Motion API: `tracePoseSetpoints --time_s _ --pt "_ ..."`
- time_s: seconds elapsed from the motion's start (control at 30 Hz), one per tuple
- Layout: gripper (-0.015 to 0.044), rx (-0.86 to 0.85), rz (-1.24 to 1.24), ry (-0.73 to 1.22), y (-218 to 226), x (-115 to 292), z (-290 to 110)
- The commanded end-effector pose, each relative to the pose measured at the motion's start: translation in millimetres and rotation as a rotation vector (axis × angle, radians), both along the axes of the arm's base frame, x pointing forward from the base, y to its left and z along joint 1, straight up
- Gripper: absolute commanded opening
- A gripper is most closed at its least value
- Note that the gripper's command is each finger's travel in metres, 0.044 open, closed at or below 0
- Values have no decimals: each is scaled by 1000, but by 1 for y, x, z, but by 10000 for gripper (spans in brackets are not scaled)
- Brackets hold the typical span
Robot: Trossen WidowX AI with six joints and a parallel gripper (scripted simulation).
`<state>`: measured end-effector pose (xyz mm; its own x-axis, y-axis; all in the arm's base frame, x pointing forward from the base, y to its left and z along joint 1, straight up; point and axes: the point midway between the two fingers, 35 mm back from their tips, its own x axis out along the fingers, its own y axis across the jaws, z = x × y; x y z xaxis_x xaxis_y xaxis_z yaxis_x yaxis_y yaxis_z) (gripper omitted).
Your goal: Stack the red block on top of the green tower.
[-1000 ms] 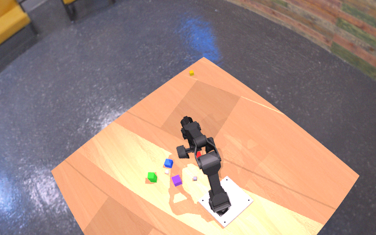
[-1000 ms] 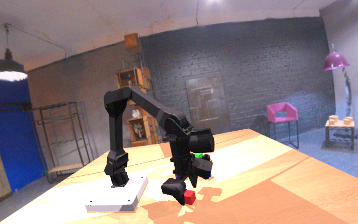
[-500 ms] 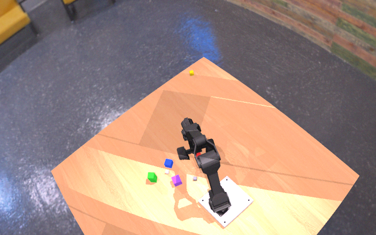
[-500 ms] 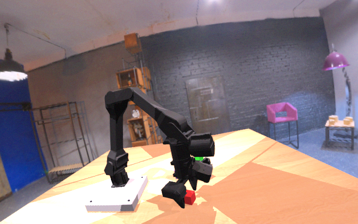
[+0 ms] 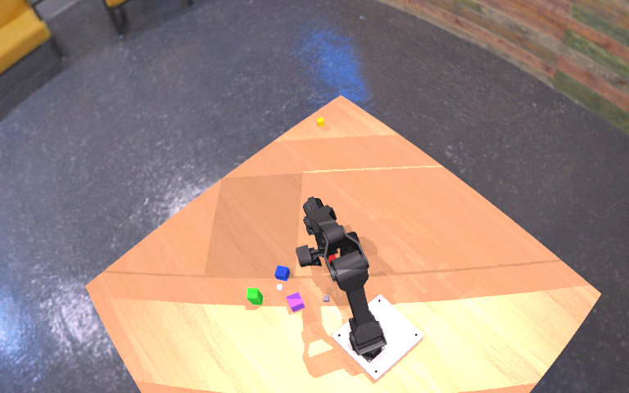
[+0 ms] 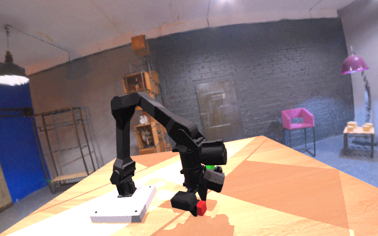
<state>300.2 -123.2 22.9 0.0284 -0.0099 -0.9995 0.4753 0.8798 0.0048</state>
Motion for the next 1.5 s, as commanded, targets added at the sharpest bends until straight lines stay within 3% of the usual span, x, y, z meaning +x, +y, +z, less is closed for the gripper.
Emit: tracePoseSetpoints --time_s 0.0,0.1,0.37,0.47,1.2,1.47 --pt "204 0 2 6 0 -1 -1" --pt "125 0 2 6 0 -1 -1" --pt "72 0 2 6 0 -1 -1" --pt "0 0 2 6 0 0 5" --pt "0 0 2 5 1 -2 107" --pt "0 0 2 5 1 -2 115"
